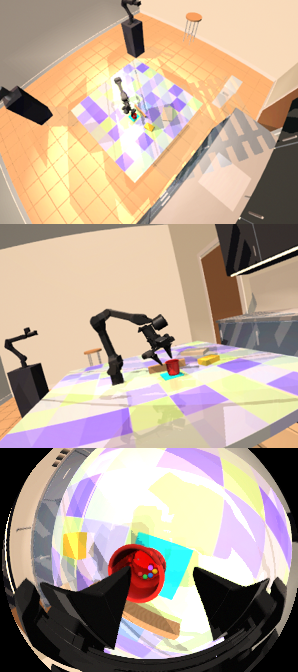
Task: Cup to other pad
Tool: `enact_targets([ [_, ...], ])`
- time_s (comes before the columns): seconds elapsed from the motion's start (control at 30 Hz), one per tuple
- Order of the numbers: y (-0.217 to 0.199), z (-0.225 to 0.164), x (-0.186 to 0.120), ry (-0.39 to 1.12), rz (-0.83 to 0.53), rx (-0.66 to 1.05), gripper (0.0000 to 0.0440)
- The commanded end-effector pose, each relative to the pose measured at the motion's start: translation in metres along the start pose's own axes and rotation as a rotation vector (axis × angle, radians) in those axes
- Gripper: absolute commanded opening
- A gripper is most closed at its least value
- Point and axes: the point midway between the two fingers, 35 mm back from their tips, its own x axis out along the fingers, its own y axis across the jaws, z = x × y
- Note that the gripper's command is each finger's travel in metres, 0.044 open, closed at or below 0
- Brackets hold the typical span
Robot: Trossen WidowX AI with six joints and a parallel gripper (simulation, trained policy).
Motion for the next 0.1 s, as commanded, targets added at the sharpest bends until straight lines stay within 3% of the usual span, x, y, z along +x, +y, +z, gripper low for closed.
enact_targets([
  [0.0, 0.0045, 0.0084, -0.0181, -0.033, 0.041, 0.000, 0.0350],
  [0.07, 0.0054, 0.0122, -0.0248, -0.045, 0.052, 0.003, 0.0385],
])
